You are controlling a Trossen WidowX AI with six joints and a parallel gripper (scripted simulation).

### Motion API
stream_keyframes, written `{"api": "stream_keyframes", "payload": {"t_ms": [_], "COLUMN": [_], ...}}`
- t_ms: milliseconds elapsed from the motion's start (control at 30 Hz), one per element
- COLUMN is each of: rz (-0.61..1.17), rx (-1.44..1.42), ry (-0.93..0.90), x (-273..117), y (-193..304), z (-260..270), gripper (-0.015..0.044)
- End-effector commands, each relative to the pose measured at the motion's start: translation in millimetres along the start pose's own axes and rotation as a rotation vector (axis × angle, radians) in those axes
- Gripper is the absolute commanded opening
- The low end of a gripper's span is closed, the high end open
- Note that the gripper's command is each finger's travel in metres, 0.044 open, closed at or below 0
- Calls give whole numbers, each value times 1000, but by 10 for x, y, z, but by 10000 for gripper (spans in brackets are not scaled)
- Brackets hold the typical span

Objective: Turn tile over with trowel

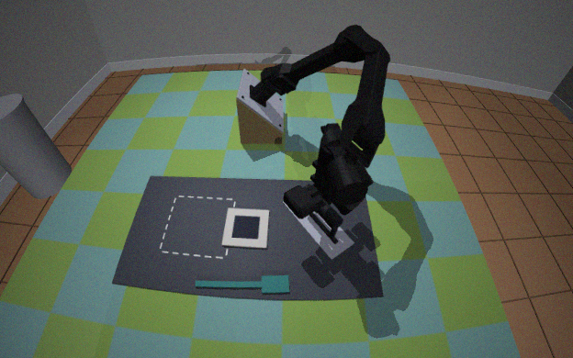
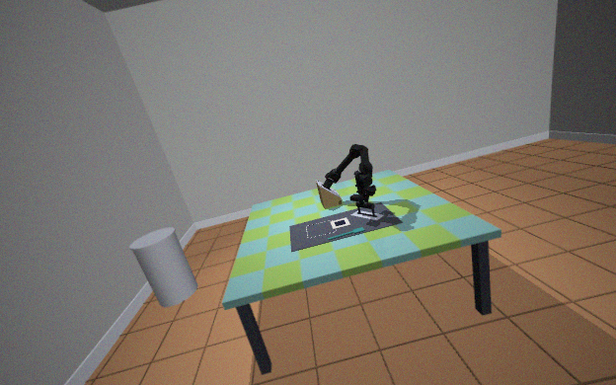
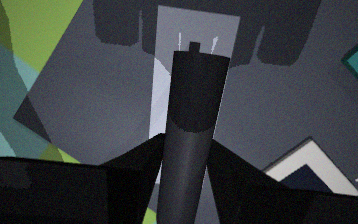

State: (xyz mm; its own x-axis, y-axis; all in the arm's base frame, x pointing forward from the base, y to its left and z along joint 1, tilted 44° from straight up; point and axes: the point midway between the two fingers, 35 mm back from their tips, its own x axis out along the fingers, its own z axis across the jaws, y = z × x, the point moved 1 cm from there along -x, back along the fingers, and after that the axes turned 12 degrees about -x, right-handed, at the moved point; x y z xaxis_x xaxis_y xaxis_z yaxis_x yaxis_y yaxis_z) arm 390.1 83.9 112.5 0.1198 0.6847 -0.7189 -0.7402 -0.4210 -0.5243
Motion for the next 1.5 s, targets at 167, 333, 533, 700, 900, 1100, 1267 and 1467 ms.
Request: {"api": "stream_keyframes", "payload": {"t_ms": [167, 333, 533, 700, 900, 1100, 1267, 1467], "rz": [3, 3, 3, 2, 2, 2, 2, 2], "rx": [6, -92, -265, -408, -559, -564, -564, -564], "ry": [-2, -2, -3, -3, -3, -3, -3, -3], "x": [11, 11, 11, 11, 11, 11, 11, 11], "y": [13, 13, 13, 13, 13, 13, 13, 13], "z": [2, 2, 2, 2, 2, 2, 2, 2], "gripper": [130, 130, 130, 130, 130, 156, 270, 270]}}
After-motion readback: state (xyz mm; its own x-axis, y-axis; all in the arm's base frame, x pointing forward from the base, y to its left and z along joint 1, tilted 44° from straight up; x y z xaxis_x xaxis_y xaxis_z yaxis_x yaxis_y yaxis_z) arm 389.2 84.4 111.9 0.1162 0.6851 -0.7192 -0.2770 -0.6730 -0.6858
